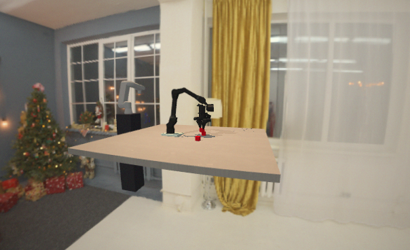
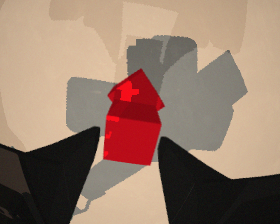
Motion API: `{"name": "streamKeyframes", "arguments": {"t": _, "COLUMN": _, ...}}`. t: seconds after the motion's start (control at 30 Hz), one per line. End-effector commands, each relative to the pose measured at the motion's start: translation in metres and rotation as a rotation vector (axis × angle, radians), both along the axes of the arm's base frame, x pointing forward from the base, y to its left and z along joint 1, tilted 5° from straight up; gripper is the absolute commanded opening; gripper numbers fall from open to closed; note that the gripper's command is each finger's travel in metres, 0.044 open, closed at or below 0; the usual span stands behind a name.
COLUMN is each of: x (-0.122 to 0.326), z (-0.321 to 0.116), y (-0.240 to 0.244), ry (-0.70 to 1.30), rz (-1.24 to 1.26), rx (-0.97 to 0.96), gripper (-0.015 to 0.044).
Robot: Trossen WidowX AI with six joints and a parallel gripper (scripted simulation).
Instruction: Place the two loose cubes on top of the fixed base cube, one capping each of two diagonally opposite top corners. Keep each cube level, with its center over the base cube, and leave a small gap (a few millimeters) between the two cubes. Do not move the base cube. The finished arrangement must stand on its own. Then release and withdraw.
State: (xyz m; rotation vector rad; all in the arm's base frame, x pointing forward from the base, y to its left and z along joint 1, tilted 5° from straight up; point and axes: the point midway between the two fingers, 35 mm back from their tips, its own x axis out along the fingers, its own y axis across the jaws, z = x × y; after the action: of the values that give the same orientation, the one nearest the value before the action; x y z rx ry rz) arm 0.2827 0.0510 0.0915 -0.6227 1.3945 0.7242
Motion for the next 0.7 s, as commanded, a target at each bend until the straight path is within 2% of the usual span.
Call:
{"name": "streamKeyframes", "arguments": {"t": 0.0, "x": 0.000, "z": 0.008, "y": 0.000, "ry": -0.007, "rz": 0.002, "rx": 0.001, "gripper": 0.0205}}
{"name": "streamKeyframes", "arguments": {"t": 0.67, "x": 0.000, "z": 0.026, "y": -0.002, "ry": -0.007, "rz": 0.002, "rx": 0.001, "gripper": 0.0205}}
